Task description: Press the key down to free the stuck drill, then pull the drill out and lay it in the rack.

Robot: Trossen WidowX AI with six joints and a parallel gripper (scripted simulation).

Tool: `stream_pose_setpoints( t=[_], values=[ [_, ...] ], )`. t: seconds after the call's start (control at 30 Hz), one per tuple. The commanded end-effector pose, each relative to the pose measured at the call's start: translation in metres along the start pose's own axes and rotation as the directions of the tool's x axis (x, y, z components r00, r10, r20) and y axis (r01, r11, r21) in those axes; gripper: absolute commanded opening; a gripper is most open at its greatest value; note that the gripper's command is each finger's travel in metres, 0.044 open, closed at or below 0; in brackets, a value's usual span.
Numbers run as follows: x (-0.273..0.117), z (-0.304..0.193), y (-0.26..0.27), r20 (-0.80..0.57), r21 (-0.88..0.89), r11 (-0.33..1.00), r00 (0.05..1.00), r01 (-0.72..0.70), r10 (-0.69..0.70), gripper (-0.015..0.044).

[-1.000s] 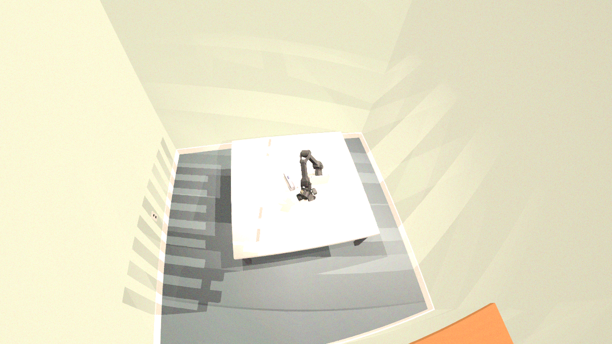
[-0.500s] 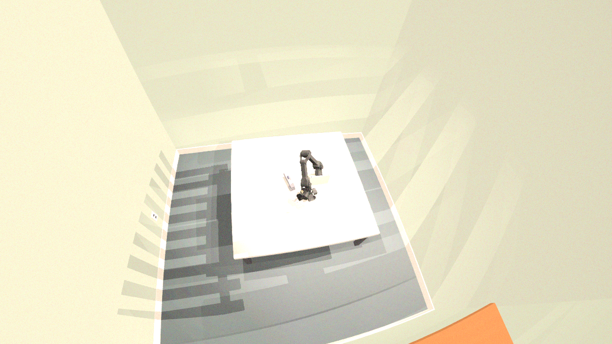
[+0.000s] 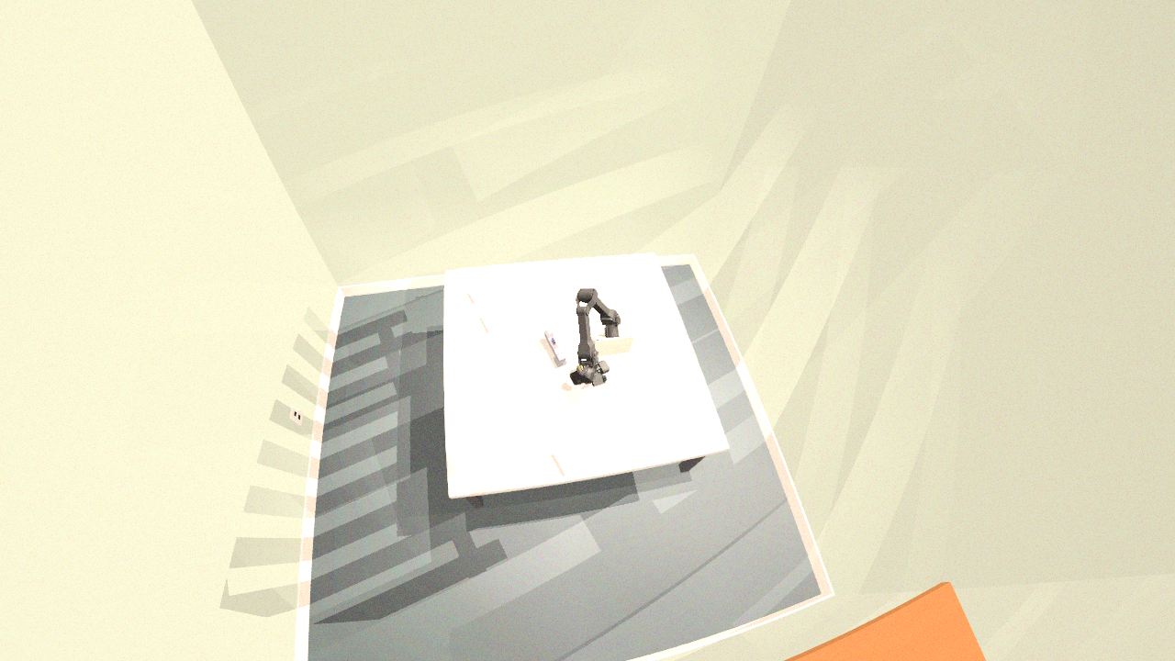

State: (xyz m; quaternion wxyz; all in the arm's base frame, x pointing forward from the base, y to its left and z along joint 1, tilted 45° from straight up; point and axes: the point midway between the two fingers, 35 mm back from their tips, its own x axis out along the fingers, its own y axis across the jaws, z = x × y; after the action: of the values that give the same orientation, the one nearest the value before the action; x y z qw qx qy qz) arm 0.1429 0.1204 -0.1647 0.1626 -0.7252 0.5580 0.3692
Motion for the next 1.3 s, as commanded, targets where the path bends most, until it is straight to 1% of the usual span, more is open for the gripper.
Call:
stream_pose_setpoints(
  t=[0.0, 0.57, 0.67, 0.7, 0.73, 0.87, 1.0, 1.13, 1.27],
  values=[
    [-0.019, 0.001, -0.001, 0.001, 0.008, 1.0, 1.0, 0.004, -0.004, 0.044],
    [-0.076, 0.003, -0.002, 0.002, 0.007, 1.0, 1.0, 0.003, -0.003, 0.044],
    [-0.077, 0.003, -0.002, 0.002, 0.007, 1.0, 1.0, 0.003, -0.003, 0.044],
    [-0.071, 0.003, -0.001, 0.001, -0.004, 1.0, 1.0, 0.005, -0.005, 0.044],
    [-0.077, 0.005, -0.002, 0.02, -0.012, 1.0, 1.0, 0.014, -0.013, 0.044],
    [-0.129, 0.021, -0.006, 0.168, -0.078, 0.993, 0.983, 0.086, -0.072, 0.044],
    [-0.187, 0.032, -0.001, 0.324, -0.149, 0.972, 0.938, 0.181, -0.125, 0.044],
    [-0.244, 0.036, 0.011, 0.474, -0.198, 0.937, 0.865, 0.288, -0.165, 0.044],
    [-0.3, 0.032, 0.031, 0.614, -0.237, 0.883, 0.767, 0.405, -0.187, 0.044]
  ],
)
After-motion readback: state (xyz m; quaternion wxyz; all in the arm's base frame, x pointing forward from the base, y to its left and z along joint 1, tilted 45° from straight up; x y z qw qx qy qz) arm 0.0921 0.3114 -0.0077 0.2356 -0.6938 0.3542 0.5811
